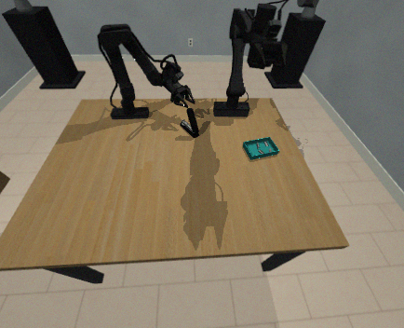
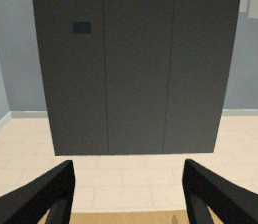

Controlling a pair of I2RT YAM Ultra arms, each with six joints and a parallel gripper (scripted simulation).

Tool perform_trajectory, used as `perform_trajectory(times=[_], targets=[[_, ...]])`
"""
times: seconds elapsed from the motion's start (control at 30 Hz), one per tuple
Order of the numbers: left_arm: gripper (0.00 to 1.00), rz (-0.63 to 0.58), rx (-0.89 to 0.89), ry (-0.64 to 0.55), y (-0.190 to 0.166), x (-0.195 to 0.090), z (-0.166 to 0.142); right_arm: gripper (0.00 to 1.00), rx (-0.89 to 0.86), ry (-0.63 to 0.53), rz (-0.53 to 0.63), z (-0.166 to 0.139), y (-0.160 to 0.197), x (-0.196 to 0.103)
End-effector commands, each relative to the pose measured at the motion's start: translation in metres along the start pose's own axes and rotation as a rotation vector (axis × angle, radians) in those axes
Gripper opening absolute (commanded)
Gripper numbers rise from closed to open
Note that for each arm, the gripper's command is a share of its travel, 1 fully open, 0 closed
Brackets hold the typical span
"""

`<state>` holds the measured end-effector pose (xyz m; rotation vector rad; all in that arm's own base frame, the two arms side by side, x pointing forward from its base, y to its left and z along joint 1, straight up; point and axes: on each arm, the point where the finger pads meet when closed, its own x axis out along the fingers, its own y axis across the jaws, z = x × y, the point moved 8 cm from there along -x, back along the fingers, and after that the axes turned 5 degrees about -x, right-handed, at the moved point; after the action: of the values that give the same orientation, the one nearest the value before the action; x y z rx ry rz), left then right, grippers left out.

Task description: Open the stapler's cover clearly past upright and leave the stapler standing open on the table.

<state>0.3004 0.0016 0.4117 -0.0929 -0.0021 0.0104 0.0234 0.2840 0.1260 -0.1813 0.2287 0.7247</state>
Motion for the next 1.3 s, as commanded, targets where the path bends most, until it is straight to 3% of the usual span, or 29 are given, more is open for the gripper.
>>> perform_trajectory(times=[0.0,0.13,0.57,1.27], targets=[[0.57,-0.007,0.006,-0.009,0.001,0.001,-0.001,0.5,0.053,-0.123,-0.038,0.009,-0.008,-0.004],[0.57,-0.007,0.006,-0.009,0.001,0.001,-0.001,0.5,0.024,-0.132,-0.158,0.002,-0.029,0.002],[0.57,-0.007,0.006,-0.009,0.001,0.001,-0.001,0.5,0.018,-0.129,-0.138,-0.006,-0.034,-0.005],[0.57,-0.007,0.006,-0.009,0.001,0.001,-0.001,0.5,0.031,-0.136,-0.134,-0.004,-0.04,0.024]])
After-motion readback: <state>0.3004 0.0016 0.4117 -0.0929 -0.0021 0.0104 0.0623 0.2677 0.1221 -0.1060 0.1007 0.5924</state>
